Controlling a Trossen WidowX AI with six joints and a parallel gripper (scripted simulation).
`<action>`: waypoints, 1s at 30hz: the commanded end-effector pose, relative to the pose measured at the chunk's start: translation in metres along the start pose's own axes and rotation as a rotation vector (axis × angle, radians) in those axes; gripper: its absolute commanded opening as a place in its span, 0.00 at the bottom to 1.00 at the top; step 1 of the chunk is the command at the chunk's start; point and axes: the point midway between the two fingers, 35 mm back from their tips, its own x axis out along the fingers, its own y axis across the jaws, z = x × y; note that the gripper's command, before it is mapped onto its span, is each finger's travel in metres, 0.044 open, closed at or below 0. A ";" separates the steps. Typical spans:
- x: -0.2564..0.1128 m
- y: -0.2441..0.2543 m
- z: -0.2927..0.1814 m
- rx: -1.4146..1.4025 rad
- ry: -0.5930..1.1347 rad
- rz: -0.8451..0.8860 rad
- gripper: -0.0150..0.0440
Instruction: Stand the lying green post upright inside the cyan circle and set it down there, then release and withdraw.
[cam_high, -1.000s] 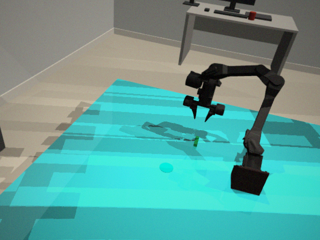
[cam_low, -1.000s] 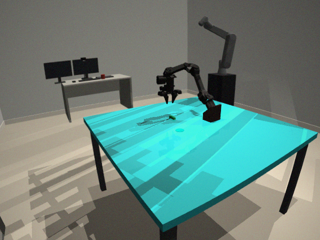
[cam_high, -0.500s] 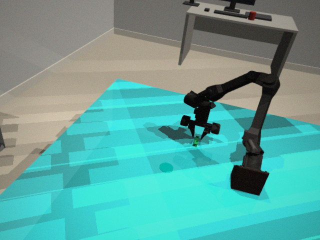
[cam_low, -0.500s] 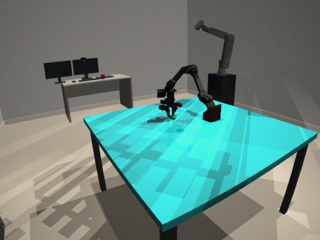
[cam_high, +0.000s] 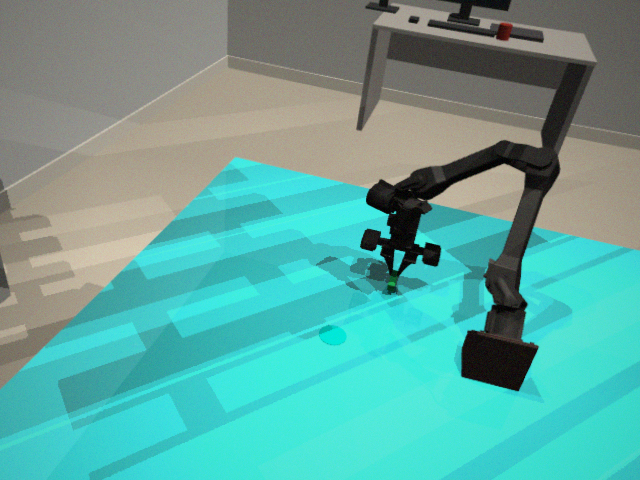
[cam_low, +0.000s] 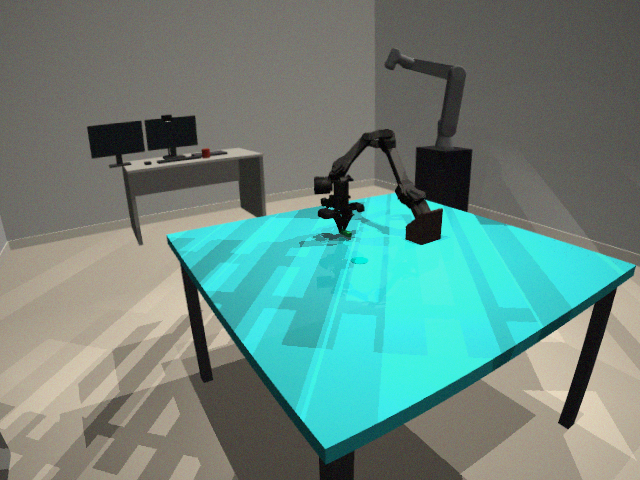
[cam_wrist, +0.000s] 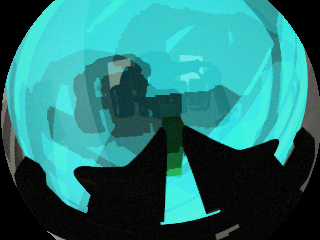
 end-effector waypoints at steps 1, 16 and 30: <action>-0.012 0.003 0.002 0.008 -0.003 0.005 0.29; -0.060 0.005 0.000 0.008 0.002 0.004 0.29; -0.104 -0.001 0.001 0.006 -0.005 0.005 0.29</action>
